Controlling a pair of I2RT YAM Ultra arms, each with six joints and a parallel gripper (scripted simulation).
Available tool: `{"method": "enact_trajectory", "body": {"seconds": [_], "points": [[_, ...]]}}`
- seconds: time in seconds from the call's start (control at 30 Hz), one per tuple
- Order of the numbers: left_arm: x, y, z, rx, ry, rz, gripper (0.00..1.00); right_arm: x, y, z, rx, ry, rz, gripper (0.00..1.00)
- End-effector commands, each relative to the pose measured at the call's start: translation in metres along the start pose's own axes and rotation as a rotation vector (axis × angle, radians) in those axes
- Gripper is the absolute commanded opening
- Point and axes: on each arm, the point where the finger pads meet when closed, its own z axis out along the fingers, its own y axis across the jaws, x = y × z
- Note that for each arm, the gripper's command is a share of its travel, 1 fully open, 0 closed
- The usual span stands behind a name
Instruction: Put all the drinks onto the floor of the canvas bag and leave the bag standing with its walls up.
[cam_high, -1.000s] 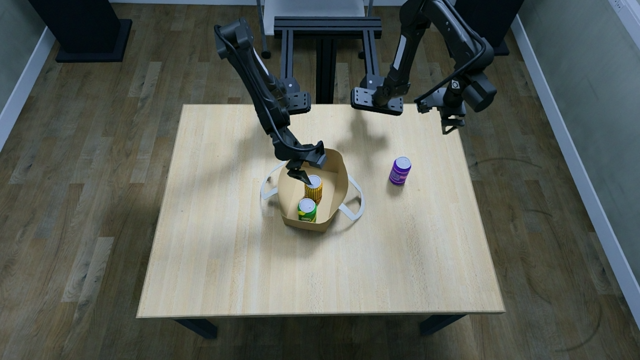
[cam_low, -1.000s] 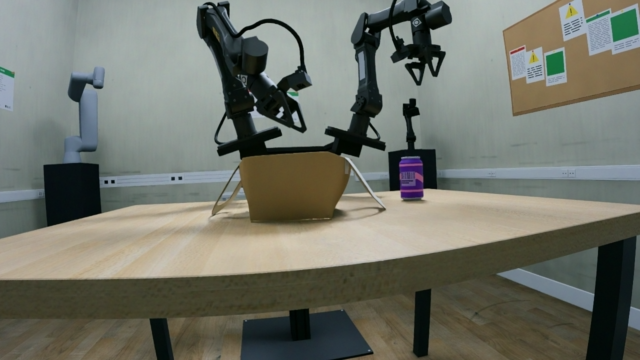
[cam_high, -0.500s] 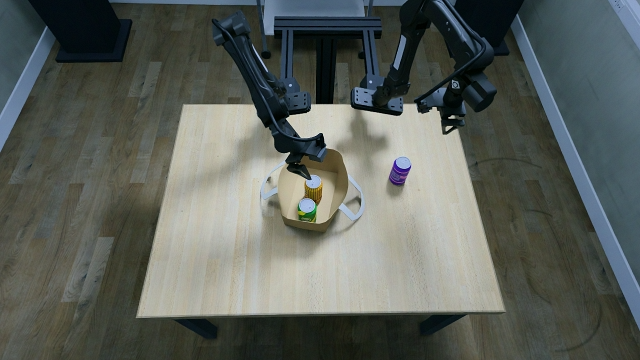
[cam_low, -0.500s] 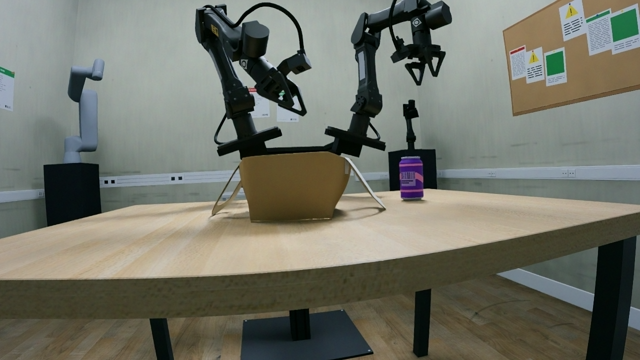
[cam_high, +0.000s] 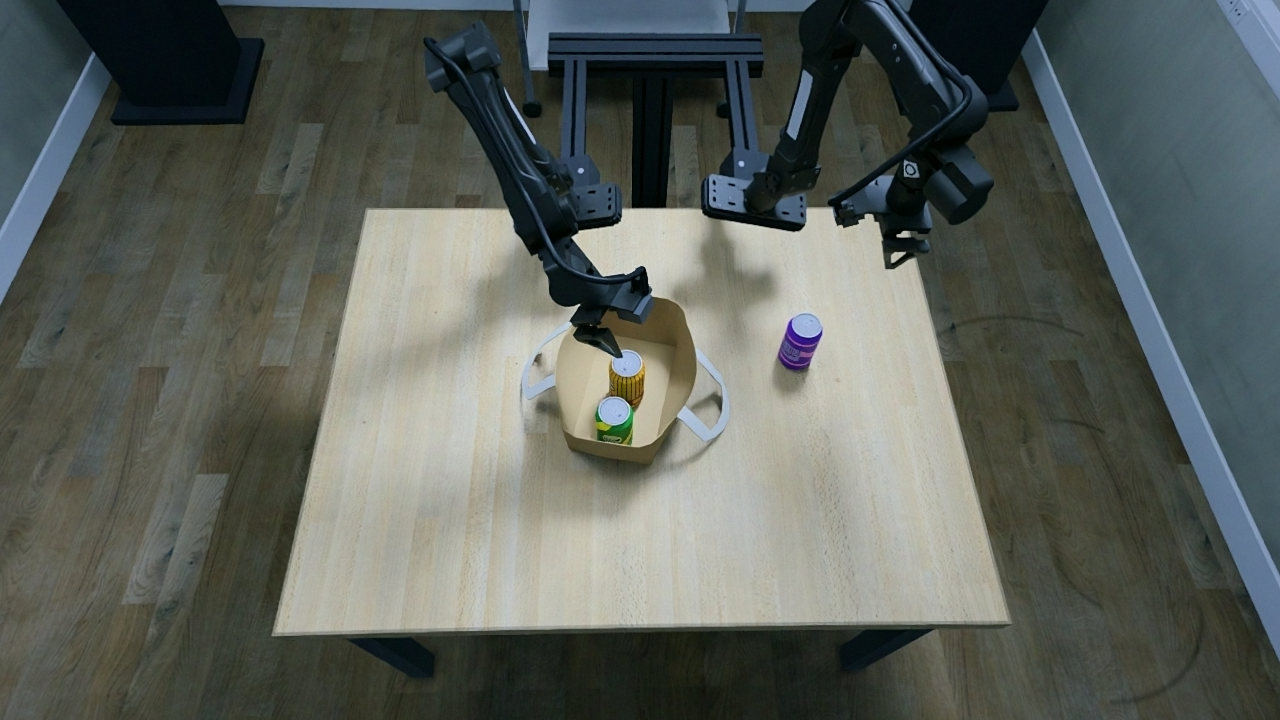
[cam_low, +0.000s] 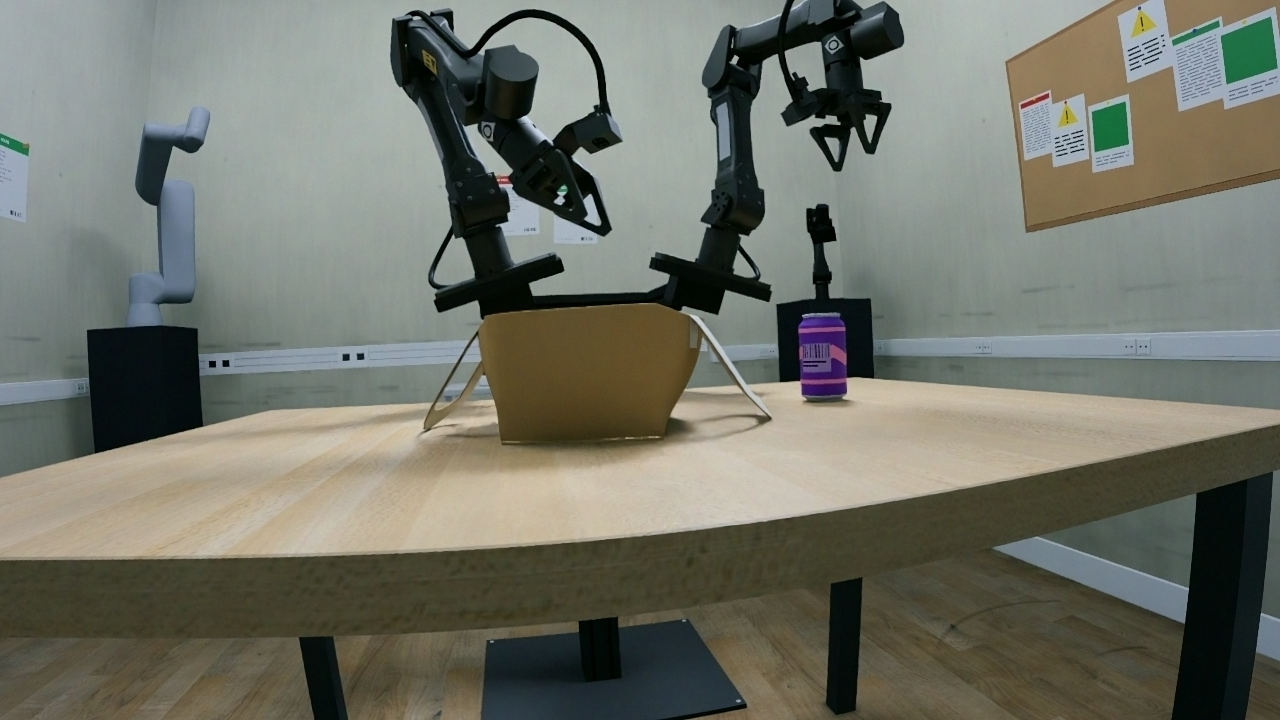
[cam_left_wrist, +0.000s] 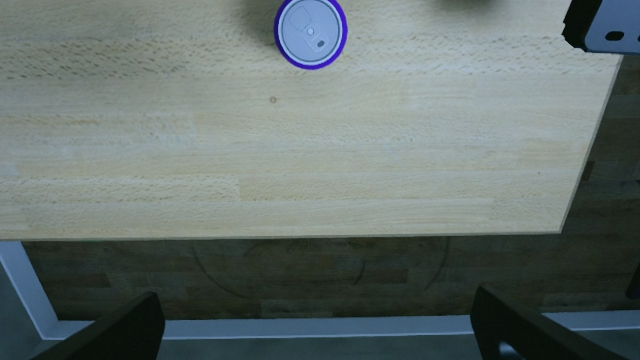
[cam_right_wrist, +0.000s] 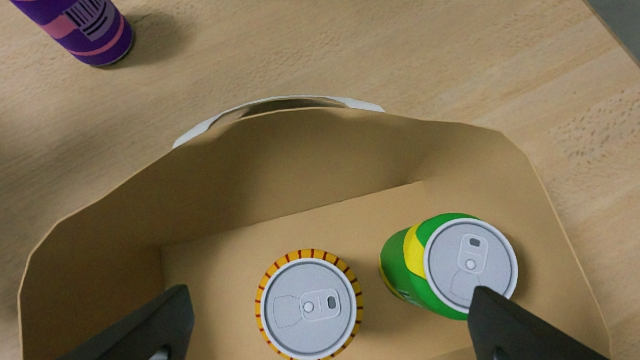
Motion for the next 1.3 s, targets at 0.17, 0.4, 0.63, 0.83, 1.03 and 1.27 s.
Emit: {"method": "enact_trajectory", "body": {"seconds": [0.17,0.4,0.63,0.83,1.03,1.27], "points": [[0.000,0.004,-0.013,-0.045,0.001,0.003,1.00,-0.017,-0.003,-0.007,0.010,-0.047,-0.018,0.84],[0.000,0.004,-0.014,-0.046,0.002,0.004,1.00,-0.029,-0.009,0.008,0.023,-0.048,-0.011,0.84],[0.000,0.004,-0.014,-0.046,0.002,0.004,1.00,-0.064,-0.001,0.038,0.005,-0.058,-0.013,0.84],[0.000,0.004,-0.014,-0.046,0.002,0.004,1.00,-0.090,0.024,0.069,-0.047,-0.051,-0.051,0.84],[0.000,0.004,-0.014,-0.046,0.002,0.004,1.00,-0.131,0.058,0.109,-0.063,-0.077,-0.059,0.84],[0.000,0.004,-0.014,-0.046,0.002,0.004,1.00,-0.154,0.102,0.143,-0.095,-0.079,-0.085,0.84]]}}
